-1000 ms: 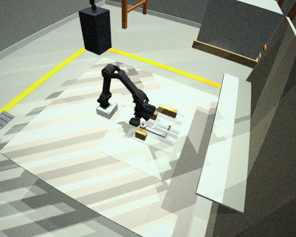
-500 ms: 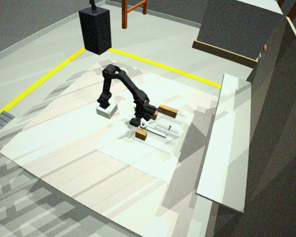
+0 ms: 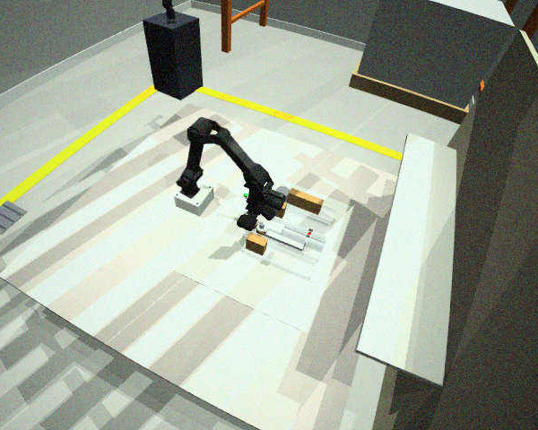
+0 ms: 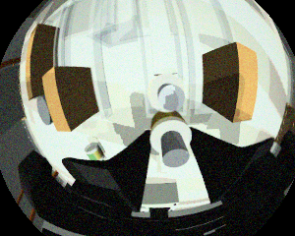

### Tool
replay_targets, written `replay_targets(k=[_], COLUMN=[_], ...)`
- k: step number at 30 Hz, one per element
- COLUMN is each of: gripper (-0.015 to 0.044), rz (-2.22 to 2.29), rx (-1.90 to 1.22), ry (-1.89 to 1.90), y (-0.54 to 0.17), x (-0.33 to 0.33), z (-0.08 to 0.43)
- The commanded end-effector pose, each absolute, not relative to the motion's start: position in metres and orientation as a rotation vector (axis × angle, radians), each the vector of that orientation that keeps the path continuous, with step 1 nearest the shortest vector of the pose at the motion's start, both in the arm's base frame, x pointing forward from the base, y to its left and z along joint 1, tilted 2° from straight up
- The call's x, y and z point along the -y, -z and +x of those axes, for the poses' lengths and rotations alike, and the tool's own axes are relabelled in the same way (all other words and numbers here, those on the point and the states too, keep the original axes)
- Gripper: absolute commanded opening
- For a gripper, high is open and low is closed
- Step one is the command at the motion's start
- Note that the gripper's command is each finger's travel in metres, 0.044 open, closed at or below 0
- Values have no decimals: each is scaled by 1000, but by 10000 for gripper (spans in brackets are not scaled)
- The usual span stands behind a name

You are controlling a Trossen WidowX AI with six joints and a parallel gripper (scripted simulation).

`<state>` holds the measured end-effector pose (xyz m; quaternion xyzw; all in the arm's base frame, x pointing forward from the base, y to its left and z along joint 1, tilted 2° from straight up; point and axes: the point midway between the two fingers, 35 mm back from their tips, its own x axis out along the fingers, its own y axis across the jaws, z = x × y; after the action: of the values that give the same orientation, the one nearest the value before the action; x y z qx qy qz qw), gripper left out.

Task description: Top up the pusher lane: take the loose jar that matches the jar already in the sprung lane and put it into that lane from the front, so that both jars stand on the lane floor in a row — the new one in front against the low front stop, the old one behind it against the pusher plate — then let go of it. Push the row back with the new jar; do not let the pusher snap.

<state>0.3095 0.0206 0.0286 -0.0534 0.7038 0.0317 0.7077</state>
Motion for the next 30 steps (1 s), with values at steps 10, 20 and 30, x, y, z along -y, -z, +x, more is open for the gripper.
replay_targets(k=[10, 20, 30], gripper=[0, 0, 0], rz=[-121, -121, -121], rx=[-1536, -1535, -1535], ry=[-71, -71, -71], y=[-32, -33, -34], x=[-22, -22, -23], z=[322, 326, 330])
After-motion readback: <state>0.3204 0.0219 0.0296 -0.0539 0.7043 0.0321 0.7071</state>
